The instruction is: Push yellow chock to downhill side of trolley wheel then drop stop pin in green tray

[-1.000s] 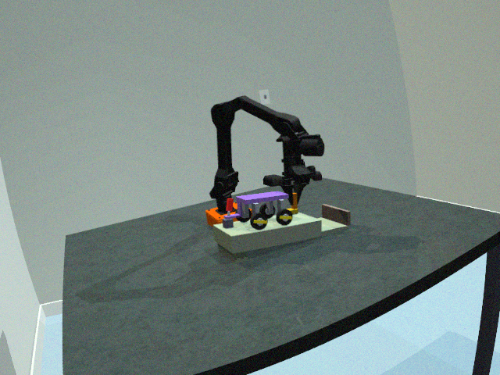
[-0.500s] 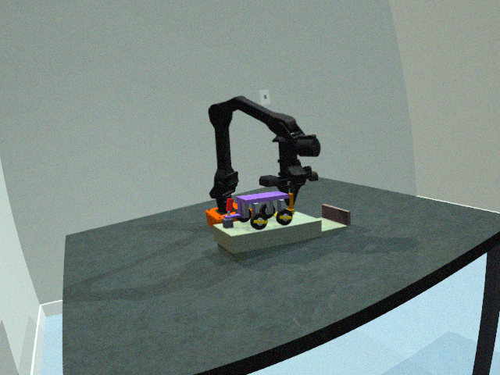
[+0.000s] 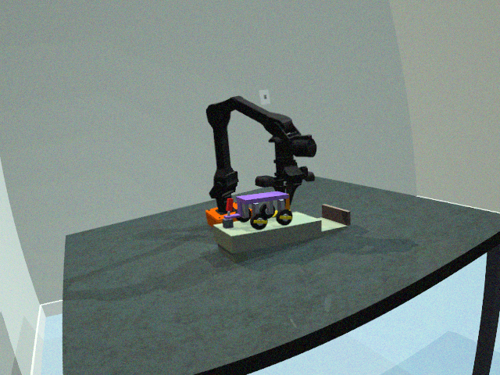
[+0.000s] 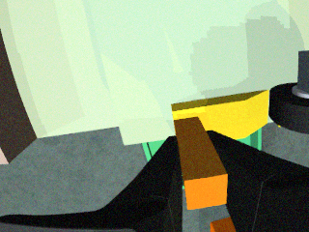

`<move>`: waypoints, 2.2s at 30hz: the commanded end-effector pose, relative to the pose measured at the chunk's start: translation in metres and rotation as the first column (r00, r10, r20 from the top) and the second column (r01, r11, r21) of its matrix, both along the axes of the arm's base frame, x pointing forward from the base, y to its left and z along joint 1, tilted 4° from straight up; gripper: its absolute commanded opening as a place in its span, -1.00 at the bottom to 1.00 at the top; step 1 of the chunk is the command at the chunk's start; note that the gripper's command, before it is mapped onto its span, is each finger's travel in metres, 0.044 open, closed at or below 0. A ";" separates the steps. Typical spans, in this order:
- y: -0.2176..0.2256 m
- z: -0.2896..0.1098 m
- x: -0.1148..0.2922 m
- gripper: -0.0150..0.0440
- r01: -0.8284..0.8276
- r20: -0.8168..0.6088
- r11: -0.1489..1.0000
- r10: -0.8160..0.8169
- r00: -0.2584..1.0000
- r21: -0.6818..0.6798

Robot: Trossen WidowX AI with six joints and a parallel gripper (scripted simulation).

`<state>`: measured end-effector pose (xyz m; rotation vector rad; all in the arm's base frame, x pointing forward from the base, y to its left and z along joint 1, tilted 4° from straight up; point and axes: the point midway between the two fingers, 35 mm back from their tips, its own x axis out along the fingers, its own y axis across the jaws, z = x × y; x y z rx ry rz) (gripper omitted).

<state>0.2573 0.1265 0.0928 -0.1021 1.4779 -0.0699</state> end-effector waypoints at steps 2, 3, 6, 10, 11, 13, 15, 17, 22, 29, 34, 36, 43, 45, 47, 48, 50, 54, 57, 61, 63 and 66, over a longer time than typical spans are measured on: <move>-0.006 0.001 0.001 -0.49 -0.001 0.006 1.000 0.001 1.000 -0.005; -0.007 0.001 0.001 -0.49 -0.001 0.006 1.000 0.001 1.000 -0.005; -0.009 0.002 0.001 -0.49 -0.001 0.006 1.000 0.001 1.000 -0.005; -0.005 0.001 0.000 -0.49 -0.001 0.000 1.000 0.001 1.000 0.001; -0.005 0.001 0.000 -0.49 -0.001 0.000 1.000 0.001 1.000 0.001; -0.005 0.001 0.000 -0.49 -0.001 0.000 1.000 0.001 1.000 0.001; -0.005 0.001 0.000 -0.49 -0.001 0.000 1.000 0.001 1.000 0.001; -0.005 0.001 0.000 -0.40 -0.001 0.000 1.000 0.001 1.000 0.001; -0.005 0.001 0.000 0.04 -0.001 0.000 1.000 0.001 1.000 0.001; -0.004 0.012 -0.001 0.15 -0.001 0.003 1.000 0.001 1.000 -0.002; -0.002 0.029 -0.004 0.15 -0.001 0.005 1.000 0.001 1.000 -0.004; -0.001 0.035 -0.005 0.15 -0.001 0.005 1.000 0.001 1.000 -0.004; 0.001 0.058 -0.006 0.15 -0.001 0.005 1.000 0.001 1.000 -0.004; 0.001 0.051 -0.006 0.24 -0.003 0.000 1.000 0.003 1.000 0.000; 0.001 0.051 -0.006 0.42 -0.003 0.000 1.000 0.003 1.000 0.000; 0.001 0.051 -0.006 0.51 -0.003 0.000 1.000 0.003 1.000 0.000; 0.001 0.054 -0.004 0.33 -0.010 0.019 1.000 0.010 1.000 0.005; -0.001 0.074 0.013 0.15 -0.067 0.136 0.998 0.063 0.989 0.022; -0.006 0.077 0.017 0.15 -0.113 0.144 0.994 0.111 0.983 0.005; -0.019 0.080 0.022 0.15 -0.225 0.122 0.973 0.229 0.966 -0.043; -0.028 0.082 0.025 0.15 -0.290 0.104 0.954 0.296 0.949 -0.069; -0.040 0.084 0.029 0.15 -0.386 0.071 0.917 0.394 0.916 -0.105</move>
